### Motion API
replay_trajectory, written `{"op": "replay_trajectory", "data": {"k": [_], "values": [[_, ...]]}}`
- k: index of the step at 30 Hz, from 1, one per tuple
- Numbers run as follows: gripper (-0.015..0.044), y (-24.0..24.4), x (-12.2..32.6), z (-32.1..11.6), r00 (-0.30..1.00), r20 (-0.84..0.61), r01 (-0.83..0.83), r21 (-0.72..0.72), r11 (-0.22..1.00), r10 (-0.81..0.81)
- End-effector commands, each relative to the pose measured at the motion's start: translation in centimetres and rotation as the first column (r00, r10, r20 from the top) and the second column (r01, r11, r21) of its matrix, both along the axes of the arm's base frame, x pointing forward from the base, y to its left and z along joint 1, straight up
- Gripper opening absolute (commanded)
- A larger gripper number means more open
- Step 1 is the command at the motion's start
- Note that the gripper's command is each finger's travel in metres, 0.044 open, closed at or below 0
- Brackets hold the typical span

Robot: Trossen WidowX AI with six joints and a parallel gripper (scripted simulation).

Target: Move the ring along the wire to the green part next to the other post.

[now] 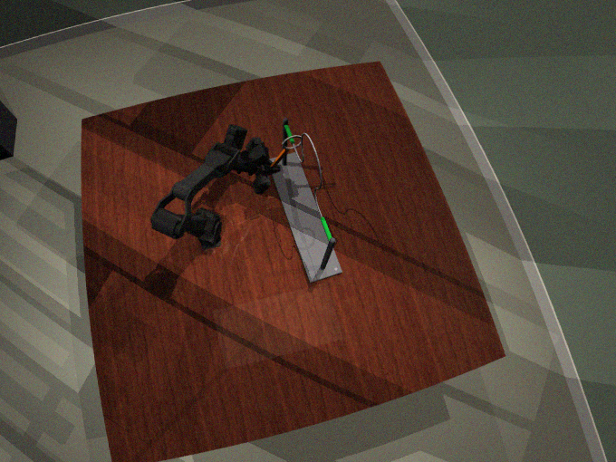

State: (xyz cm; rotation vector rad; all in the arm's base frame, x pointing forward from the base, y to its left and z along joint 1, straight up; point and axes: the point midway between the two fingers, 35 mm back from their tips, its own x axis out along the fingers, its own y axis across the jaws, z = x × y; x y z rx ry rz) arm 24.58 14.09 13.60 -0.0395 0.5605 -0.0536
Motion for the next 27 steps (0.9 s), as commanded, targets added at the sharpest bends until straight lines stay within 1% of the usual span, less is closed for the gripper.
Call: {"op": "replay_trajectory", "data": {"k": [1,14,27], "values": [[-0.015,0.5,0.1,0.3,1.0,0.008,0.005,0.006,1.0,-0.005],[-0.015,1.5,0.0,0.2,1.0,0.01,0.005,0.006,1.0,-0.005],[-0.015,1.6,0.0,-1.7,1.0,0.01,0.005,0.006,1.0,-0.005]]}}
